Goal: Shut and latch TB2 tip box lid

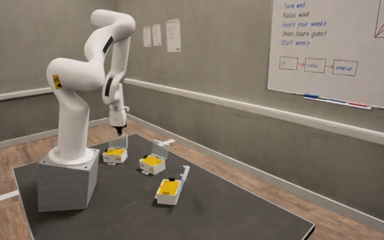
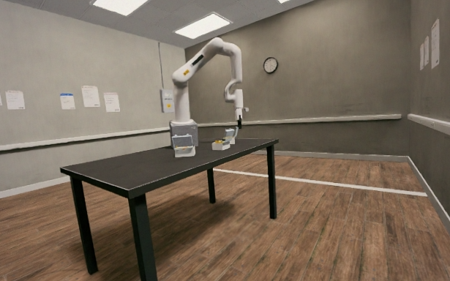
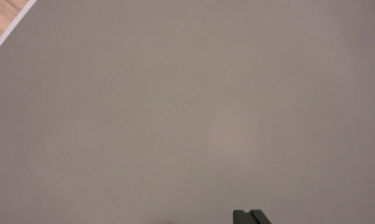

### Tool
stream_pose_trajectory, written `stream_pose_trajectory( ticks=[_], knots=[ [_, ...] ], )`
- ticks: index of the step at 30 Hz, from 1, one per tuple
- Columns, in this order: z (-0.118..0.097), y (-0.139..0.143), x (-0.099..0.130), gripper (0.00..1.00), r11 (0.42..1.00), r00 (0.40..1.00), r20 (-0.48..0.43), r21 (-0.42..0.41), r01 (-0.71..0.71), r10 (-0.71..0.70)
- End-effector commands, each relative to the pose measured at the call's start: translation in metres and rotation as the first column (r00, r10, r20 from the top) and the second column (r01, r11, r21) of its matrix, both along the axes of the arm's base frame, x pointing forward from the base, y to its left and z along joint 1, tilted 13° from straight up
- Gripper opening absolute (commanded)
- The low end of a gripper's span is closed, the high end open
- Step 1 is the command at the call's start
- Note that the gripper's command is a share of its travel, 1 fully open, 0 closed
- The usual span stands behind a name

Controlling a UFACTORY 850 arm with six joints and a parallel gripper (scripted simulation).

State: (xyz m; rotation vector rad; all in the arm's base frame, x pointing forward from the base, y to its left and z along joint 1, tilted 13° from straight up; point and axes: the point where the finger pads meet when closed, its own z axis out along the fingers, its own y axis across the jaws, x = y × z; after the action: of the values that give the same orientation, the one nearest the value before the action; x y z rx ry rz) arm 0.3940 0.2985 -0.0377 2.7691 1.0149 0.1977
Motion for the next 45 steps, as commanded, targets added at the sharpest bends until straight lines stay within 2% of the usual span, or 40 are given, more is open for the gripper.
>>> stream_pose_trajectory(
  ticks=[1,45],
  knots=[
    [0.001,-0.003,-0.004,0.0,1.0,1.0,0.003,0.002,-0.001,0.001],
    [0.004,-0.035,-0.043,0.0,1.0,1.0,0.003,0.002,-0.001,0.001]
  ],
)
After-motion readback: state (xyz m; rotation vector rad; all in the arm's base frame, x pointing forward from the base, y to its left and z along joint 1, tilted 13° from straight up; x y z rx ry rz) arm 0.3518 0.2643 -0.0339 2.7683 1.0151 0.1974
